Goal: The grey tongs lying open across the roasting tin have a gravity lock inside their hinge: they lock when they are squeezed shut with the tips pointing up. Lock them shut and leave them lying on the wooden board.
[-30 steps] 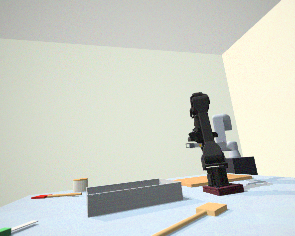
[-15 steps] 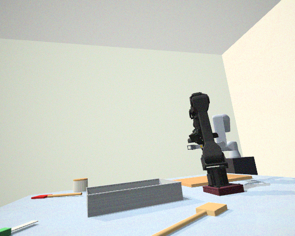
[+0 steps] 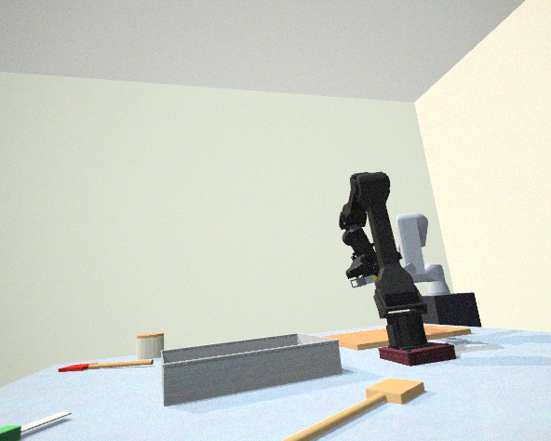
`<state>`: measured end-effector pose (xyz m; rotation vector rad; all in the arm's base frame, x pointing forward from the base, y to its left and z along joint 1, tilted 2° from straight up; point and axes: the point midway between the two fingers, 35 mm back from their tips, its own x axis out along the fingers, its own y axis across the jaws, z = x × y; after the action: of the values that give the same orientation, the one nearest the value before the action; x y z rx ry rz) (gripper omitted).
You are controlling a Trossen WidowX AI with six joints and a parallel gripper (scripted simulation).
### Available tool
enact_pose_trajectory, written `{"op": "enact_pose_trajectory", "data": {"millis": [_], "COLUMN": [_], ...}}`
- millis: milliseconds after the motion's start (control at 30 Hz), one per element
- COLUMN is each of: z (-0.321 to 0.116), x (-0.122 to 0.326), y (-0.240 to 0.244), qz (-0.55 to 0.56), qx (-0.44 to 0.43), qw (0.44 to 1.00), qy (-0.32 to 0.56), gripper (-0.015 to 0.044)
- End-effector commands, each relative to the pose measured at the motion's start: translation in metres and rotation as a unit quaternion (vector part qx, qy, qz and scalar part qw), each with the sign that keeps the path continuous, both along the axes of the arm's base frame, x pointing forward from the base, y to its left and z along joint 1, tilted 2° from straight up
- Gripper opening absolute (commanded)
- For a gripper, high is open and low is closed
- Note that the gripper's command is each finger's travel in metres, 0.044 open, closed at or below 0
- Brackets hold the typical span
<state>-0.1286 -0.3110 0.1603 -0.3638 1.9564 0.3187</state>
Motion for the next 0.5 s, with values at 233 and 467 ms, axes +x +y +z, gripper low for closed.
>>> {"op": "enact_pose_trajectory", "data": {"millis": [233, 467], "z": [0.0, 0.004], "x": [0.006, 0.012], "y": [-0.002, 0.001], "qz": [0.002, -0.003], "qx": [-0.053, -0.094], "qw": [0.989, 0.972], "qy": [0.137, 0.215], "gripper": [-0.015, -0.015]}}
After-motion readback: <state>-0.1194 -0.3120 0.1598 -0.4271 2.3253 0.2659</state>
